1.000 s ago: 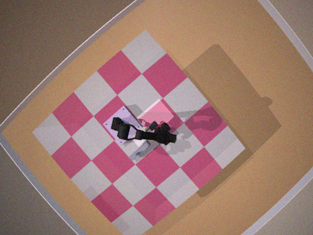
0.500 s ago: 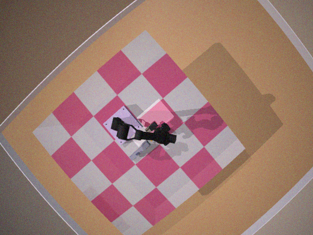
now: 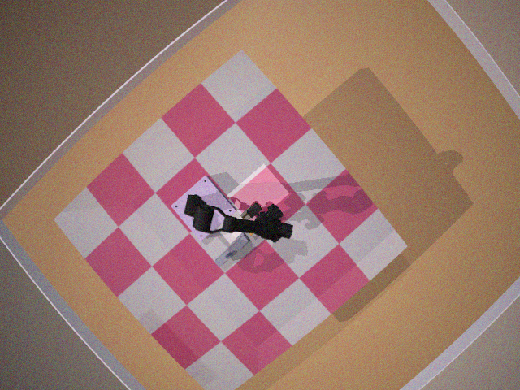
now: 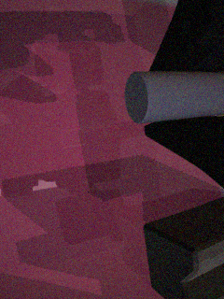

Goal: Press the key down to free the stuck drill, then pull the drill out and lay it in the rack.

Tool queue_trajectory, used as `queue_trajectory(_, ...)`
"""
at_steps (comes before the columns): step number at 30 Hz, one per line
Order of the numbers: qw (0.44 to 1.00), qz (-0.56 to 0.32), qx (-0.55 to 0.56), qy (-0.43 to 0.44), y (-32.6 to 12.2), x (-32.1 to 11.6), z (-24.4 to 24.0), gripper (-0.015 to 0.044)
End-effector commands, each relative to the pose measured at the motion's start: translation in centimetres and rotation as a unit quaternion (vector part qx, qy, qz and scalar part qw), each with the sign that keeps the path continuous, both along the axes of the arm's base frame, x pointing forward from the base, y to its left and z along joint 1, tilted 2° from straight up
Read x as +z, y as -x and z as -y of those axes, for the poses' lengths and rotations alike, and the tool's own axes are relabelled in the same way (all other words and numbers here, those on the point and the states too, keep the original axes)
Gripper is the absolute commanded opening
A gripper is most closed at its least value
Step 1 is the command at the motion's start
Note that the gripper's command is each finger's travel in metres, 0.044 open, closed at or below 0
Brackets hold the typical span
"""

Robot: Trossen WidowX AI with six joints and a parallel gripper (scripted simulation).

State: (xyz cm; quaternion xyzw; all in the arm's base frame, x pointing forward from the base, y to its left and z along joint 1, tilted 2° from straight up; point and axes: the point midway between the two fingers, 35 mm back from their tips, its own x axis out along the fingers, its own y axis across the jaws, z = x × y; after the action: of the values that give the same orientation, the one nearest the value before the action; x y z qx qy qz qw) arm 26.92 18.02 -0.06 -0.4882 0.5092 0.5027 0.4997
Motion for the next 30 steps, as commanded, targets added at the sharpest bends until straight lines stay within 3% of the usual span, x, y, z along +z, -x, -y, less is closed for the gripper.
queue_trajectory(1,1.000,0.002,0.003,-0.003,-0.02,0.33,-0.01,0.0000)
queue_trajectory(30,1.000,0.002,0.003,-0.003,0.10,0.97,0.24,0.0000)
